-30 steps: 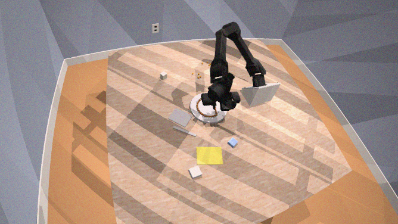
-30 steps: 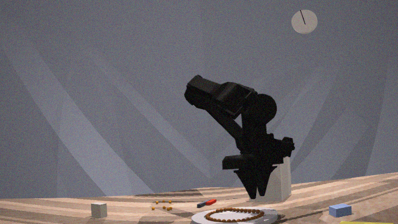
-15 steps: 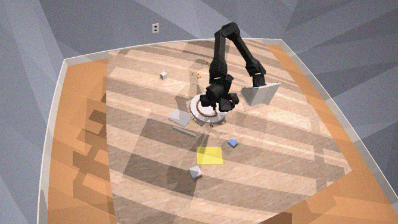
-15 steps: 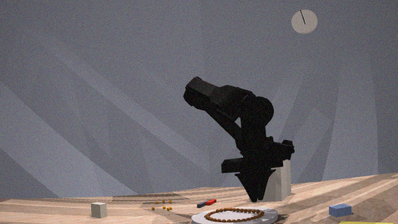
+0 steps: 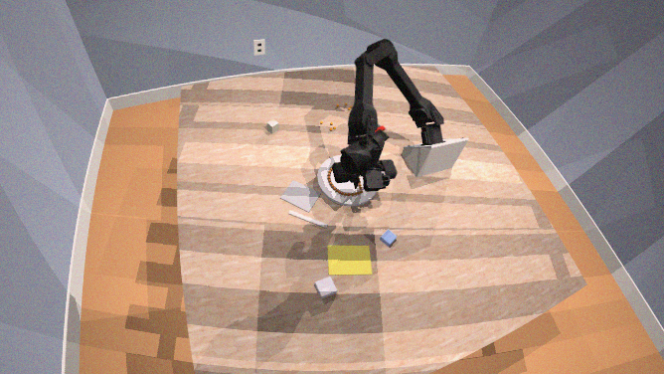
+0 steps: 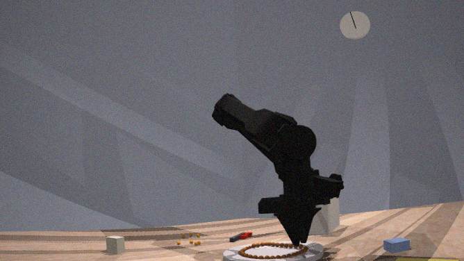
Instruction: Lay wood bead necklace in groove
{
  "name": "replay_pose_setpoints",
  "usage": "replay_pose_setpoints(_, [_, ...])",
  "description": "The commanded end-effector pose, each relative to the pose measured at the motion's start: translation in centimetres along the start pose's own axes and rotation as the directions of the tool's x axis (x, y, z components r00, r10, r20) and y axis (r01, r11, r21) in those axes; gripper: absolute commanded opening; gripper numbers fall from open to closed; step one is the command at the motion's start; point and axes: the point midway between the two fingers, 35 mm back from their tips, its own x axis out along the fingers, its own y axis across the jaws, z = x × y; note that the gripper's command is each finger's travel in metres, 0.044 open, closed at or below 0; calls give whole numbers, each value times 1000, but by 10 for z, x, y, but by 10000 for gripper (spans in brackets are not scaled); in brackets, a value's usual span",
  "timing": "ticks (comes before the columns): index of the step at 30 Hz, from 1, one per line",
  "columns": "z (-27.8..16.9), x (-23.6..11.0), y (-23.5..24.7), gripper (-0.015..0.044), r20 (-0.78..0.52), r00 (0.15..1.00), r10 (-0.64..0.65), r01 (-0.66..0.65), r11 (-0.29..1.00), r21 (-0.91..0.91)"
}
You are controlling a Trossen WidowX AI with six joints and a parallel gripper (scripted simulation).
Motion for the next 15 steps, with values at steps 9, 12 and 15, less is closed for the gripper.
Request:
replay_pose_setpoints(9, [-1,7,3,94,-5,1000,7,-7,1000,-5])
replay_pose_setpoints(12, [-1,7,3,15,-5,1000,7,-7,1000,-5])
replay_pose_setpoints(15, [-1,7,3,0,-5,1000,7,-7,1000,-5])
